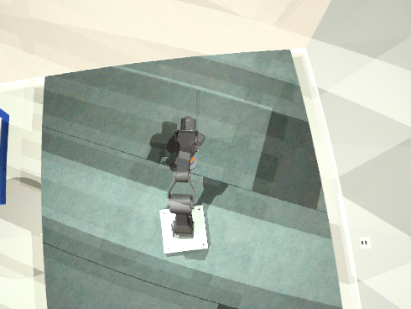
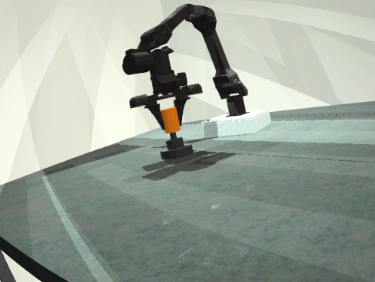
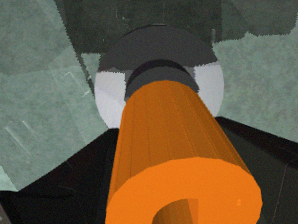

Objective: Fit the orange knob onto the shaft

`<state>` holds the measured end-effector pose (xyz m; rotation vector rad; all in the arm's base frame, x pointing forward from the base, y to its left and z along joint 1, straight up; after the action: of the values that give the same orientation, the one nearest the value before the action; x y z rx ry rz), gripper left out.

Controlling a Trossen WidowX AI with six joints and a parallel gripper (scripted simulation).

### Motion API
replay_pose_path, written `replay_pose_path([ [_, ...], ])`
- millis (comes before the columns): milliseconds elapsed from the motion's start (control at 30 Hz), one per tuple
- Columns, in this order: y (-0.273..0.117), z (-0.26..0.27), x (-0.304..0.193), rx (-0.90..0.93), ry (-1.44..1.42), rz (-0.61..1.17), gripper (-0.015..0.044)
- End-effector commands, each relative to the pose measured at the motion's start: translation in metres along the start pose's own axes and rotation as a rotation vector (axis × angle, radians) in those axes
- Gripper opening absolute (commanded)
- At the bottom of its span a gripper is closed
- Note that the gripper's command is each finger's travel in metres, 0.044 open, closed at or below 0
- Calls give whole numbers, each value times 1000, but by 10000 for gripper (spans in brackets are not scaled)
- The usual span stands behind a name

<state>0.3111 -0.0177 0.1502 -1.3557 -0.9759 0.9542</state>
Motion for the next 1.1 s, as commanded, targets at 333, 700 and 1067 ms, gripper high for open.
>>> replay_pose_path([
  [333,1,-1,-1,-2,-214,0,0],
  [700,2,-1,0,-2,-214,0,0],
  [1067,-1,0,0,-2,-214,0,0],
])
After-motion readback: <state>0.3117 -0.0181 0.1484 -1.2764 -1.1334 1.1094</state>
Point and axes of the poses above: the point midway between the two fingers, 35 mm back from their tips, its own y axis out along the fingers, its own z axis across the jaws, x = y × z, the point moved 9 cm from there along -y, back along the fingers, and after that the axes turned 11 degrees about -y, right-handed, at the moved point
